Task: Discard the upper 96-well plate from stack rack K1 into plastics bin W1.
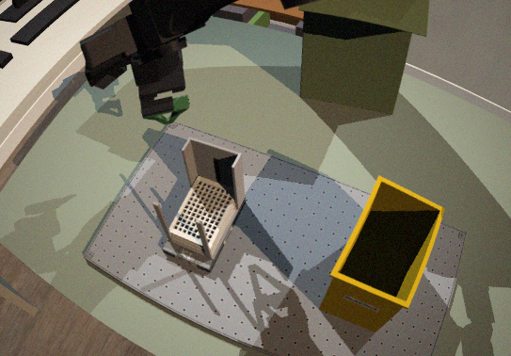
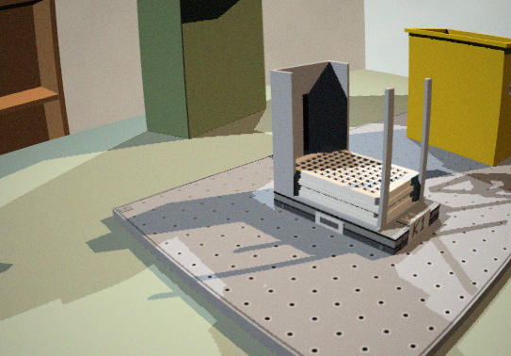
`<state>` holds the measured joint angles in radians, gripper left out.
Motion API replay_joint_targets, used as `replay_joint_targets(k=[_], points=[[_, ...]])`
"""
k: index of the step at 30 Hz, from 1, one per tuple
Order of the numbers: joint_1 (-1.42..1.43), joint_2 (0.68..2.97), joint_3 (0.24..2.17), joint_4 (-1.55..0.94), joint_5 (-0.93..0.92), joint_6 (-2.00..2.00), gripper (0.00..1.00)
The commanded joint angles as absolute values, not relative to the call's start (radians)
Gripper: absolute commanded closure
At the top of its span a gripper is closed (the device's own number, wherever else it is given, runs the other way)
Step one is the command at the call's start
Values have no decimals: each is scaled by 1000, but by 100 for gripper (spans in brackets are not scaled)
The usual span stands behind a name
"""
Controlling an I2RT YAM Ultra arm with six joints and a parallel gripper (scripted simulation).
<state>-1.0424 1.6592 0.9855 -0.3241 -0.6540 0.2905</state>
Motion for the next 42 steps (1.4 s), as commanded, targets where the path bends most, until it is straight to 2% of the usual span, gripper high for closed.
replay_joint_targets(k=[1,29,42], points=[[-1031,1634,984,-311,-666,197,0],[-888,1494,939,-238,-791,-430,0],[-888,1494,939,-238,-791,-430,0]])
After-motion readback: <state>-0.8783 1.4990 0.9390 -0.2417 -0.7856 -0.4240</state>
